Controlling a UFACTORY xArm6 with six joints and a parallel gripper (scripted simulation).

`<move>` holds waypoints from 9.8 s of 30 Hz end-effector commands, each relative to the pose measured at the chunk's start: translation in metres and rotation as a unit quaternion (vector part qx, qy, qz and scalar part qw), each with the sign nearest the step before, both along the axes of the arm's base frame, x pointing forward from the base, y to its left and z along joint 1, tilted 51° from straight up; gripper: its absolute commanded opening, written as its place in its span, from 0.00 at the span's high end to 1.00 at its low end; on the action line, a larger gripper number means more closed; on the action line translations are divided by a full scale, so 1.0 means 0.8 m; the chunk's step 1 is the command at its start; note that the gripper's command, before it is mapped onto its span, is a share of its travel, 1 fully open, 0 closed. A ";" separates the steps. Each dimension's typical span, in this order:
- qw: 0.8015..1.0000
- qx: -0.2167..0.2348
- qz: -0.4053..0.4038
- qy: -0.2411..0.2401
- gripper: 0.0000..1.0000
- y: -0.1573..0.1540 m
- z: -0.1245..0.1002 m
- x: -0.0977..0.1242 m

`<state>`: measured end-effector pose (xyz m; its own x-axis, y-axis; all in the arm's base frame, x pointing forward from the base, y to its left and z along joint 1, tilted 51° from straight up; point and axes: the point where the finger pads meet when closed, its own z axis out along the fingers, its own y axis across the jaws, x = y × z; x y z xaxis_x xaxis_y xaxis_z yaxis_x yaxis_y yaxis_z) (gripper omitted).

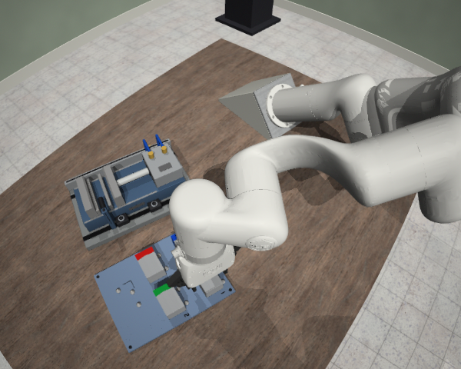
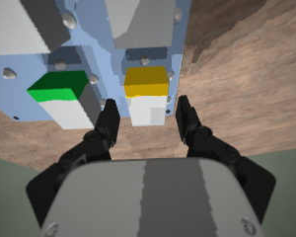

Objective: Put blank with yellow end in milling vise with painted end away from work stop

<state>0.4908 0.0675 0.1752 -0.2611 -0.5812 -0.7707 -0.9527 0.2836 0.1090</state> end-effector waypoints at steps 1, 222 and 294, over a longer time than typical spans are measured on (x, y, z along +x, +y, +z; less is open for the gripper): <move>1.000 0.000 -0.001 -0.001 0.24 -0.002 0.002 0.001; 1.000 0.000 -0.001 -0.001 1.00 -0.050 0.041 -0.009; 1.000 -0.001 -0.001 -0.001 1.00 -0.119 0.098 -0.024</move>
